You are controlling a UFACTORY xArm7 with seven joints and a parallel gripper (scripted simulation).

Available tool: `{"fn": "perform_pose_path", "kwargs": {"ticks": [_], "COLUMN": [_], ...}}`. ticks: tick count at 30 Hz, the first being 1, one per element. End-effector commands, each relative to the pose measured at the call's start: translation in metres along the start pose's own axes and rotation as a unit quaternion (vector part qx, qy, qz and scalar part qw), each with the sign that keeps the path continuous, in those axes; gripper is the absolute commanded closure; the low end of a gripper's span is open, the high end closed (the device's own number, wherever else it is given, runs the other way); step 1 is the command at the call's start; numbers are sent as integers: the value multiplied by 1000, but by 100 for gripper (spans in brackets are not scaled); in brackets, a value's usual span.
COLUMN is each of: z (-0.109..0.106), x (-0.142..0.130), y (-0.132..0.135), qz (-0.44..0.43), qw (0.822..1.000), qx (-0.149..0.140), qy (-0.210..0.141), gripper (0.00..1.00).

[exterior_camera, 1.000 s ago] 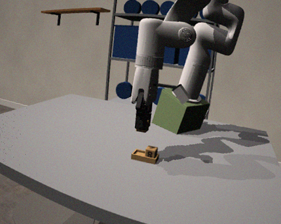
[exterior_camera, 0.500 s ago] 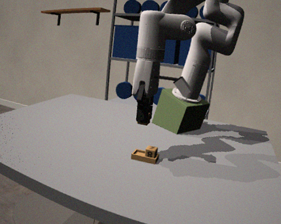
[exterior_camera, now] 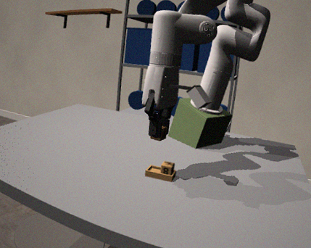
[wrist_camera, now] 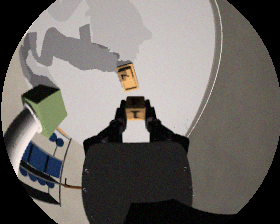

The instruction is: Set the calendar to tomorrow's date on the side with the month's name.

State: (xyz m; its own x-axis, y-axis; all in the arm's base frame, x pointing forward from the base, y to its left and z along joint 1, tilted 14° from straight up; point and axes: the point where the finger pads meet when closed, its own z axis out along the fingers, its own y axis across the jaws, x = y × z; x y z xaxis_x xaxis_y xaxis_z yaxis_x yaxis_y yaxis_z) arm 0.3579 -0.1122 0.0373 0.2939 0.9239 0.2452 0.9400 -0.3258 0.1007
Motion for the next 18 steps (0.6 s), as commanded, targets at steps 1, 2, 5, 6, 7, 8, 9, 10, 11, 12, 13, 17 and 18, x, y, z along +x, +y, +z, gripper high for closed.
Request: {"fn": "perform_pose_path", "kwargs": {"ticks": [1, 2, 5, 6, 7, 8, 9, 10, 11, 12, 13, 17, 18], "z": [0, 0, 0, 1, 1, 1, 1, 1, 1, 2, 2, 3, 3], "x": [4, 6, 7, 9, 11, 12, 13, 14, 14, 16, 17, 22, 23], "y": [12, 16, 17, 21, 25, 26, 28, 30, 32, 35, 37, 45, 47], "qz": [75, 101, 106, 139, 165, 174, 187, 201, 209, 230, 244, 299, 312], "qw": [997, 995, 994, 990, 986, 985, 982, 980, 978, 973, 970, 954, 950], "qx": [3, 3, 3, 3, 3, 3, 3, 3, 3, 3, 2, 2, 2], "qy": [-6, -6, -6, -6, -6, -6, -6, -6, -6, -6, -6, -6, -6], "gripper": [73, 73, 73, 73, 73, 73, 73, 73, 73, 73, 73, 73, 73]}}
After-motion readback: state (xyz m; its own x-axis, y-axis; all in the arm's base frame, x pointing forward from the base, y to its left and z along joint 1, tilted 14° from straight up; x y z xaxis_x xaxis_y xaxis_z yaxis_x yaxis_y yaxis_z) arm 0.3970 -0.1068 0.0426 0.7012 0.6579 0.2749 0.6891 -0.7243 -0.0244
